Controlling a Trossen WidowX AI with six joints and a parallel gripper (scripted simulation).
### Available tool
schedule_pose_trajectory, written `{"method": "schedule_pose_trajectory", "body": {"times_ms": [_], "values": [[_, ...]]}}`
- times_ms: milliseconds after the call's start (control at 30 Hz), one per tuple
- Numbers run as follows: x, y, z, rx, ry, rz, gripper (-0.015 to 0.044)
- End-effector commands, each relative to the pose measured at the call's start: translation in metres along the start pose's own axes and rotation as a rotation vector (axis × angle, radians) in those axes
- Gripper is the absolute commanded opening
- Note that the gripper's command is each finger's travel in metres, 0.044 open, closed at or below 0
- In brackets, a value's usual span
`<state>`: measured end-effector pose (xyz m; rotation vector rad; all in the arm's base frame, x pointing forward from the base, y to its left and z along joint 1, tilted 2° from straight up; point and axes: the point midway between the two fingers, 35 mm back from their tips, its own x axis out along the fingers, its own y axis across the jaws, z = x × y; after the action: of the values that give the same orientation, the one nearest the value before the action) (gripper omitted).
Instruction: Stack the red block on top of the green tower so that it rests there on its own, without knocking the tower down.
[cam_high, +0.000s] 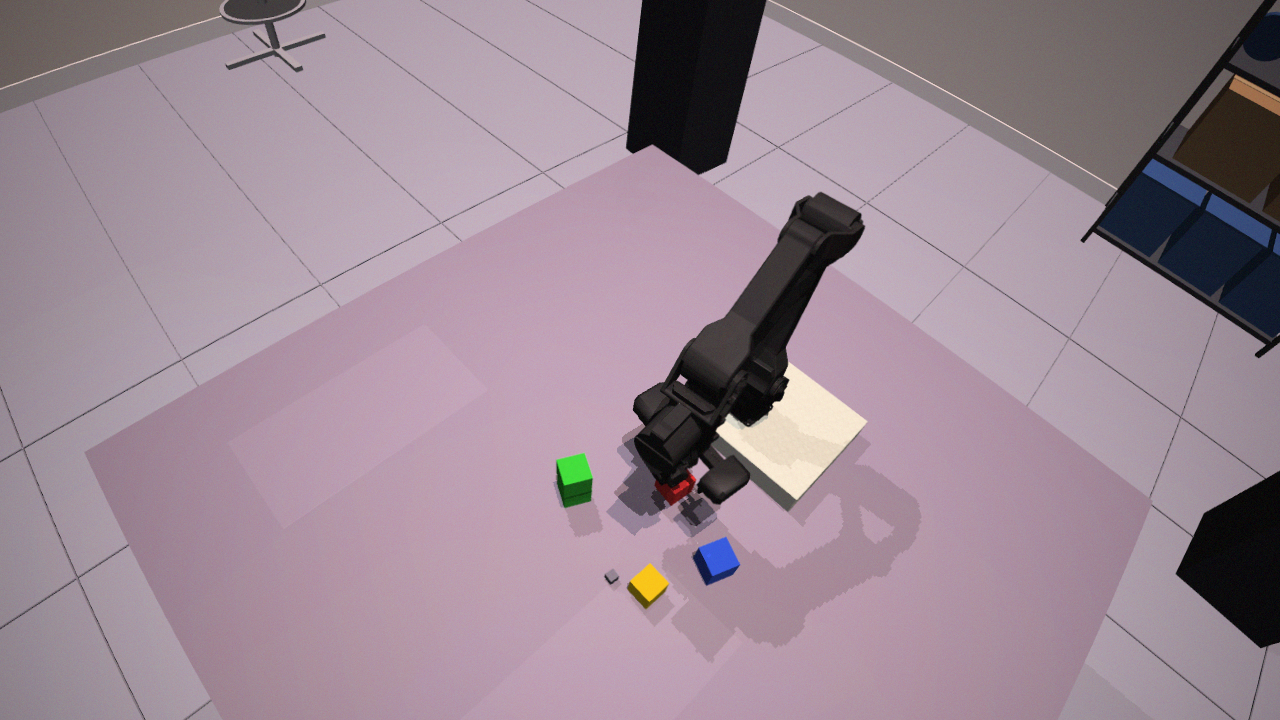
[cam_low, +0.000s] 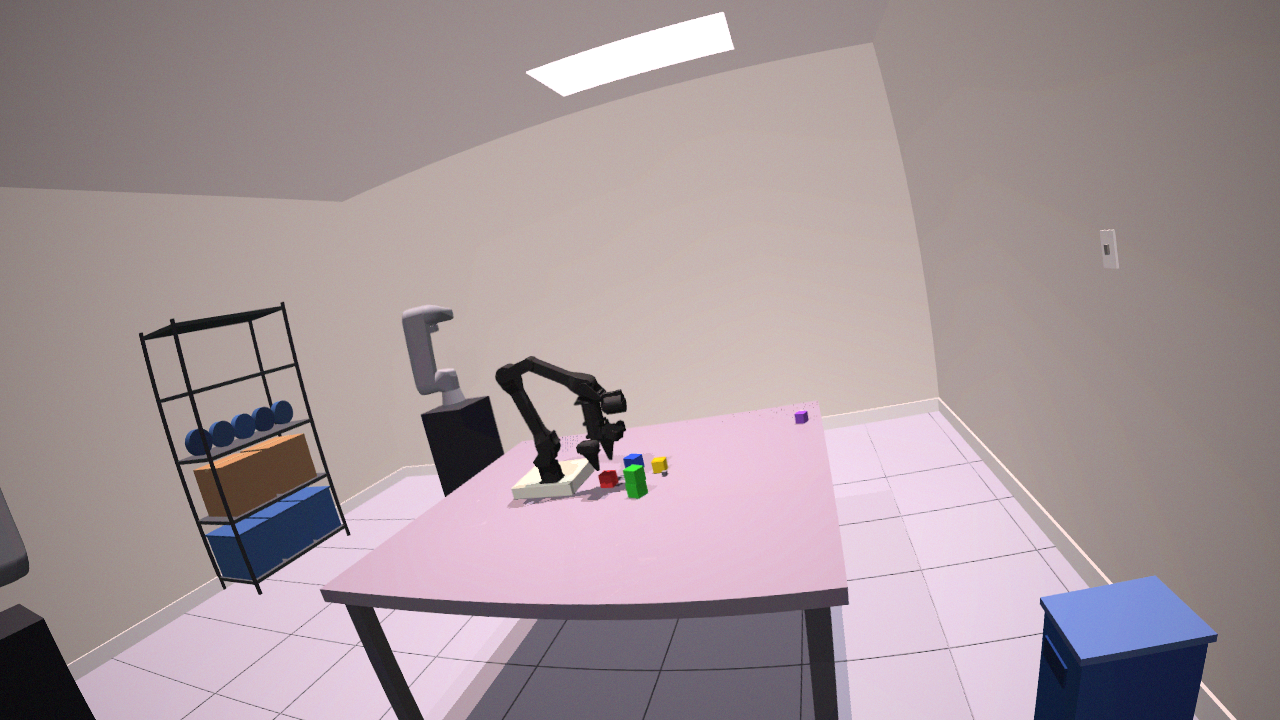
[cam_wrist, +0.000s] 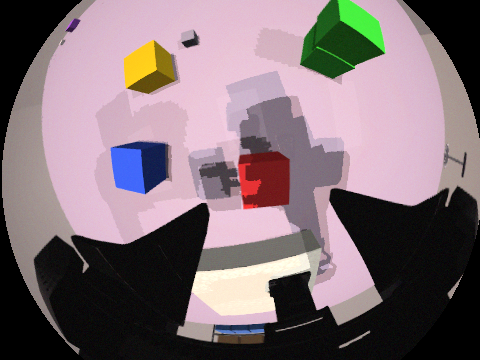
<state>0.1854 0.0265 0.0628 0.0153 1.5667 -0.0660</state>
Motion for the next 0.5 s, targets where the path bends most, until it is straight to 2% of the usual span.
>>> {"method": "schedule_pose_trajectory", "body": {"times_ms": [0, 467], "values": [[0.011, 0.001, 0.0, 0.006, -0.004, 0.005, 0.044], [0.026, 0.001, 0.002, 0.006, -0.004, 0.005, 0.044]]}}
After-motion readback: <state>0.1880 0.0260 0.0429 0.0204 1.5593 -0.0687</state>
